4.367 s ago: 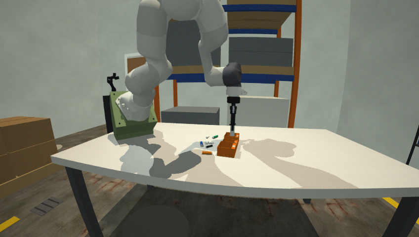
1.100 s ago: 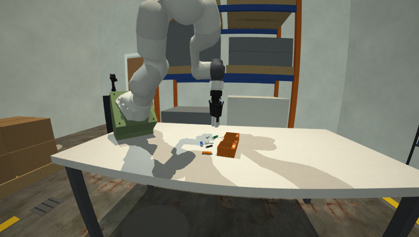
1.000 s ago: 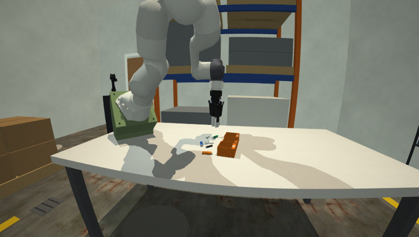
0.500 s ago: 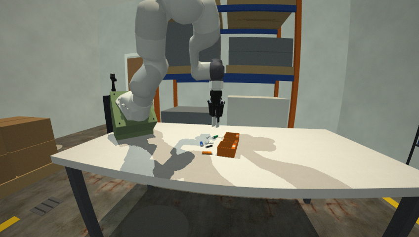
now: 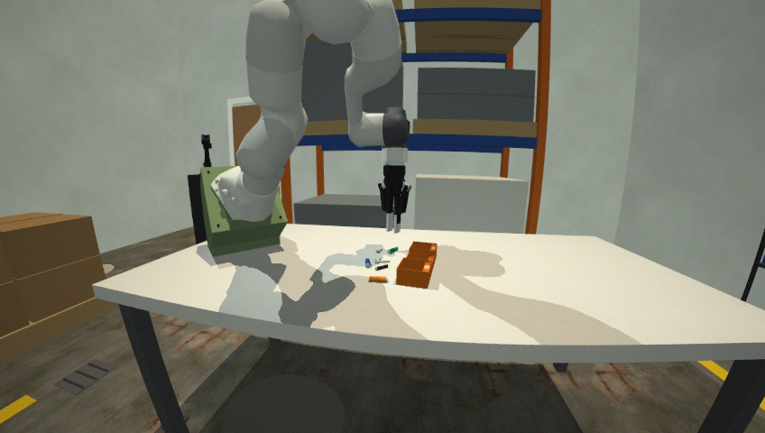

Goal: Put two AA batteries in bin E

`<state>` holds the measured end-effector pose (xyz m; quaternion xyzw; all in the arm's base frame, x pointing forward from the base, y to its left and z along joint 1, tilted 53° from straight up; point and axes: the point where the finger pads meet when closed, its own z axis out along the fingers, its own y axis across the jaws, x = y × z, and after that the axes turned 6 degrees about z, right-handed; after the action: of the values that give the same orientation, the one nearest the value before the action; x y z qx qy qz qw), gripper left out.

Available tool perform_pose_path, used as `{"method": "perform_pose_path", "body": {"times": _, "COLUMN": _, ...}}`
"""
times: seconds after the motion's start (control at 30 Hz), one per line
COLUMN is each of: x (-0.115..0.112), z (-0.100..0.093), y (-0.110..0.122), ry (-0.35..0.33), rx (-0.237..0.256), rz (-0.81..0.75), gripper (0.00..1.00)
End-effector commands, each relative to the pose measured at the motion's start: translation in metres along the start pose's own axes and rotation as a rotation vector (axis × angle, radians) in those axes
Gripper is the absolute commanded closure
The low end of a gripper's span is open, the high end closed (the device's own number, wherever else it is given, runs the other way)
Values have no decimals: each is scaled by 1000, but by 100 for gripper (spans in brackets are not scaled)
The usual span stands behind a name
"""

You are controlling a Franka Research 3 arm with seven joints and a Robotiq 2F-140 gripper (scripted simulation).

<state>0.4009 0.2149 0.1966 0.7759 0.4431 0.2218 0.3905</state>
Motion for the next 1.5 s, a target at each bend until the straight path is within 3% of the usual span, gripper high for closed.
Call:
{"method": "perform_pose_path", "body": {"times": 0.0, "x": 0, "z": -1, "y": -1, "ry": 3, "rx": 3, "rz": -12, "gripper": 83}}
{"method": "perform_pose_path", "body": {"times": 0.53, "x": 0, "z": -1, "y": 0, "ry": 3, "rx": 3, "rz": -12, "gripper": 83}}
{"method": "perform_pose_path", "body": {"times": 1.1, "x": 3, "z": 59, "y": 0, "ry": 3, "rx": 3, "rz": -12, "gripper": 83}}
{"method": "perform_pose_path", "body": {"times": 1.47, "x": 3, "z": 68, "y": 0, "ry": 3, "rx": 3, "rz": -12, "gripper": 83}}
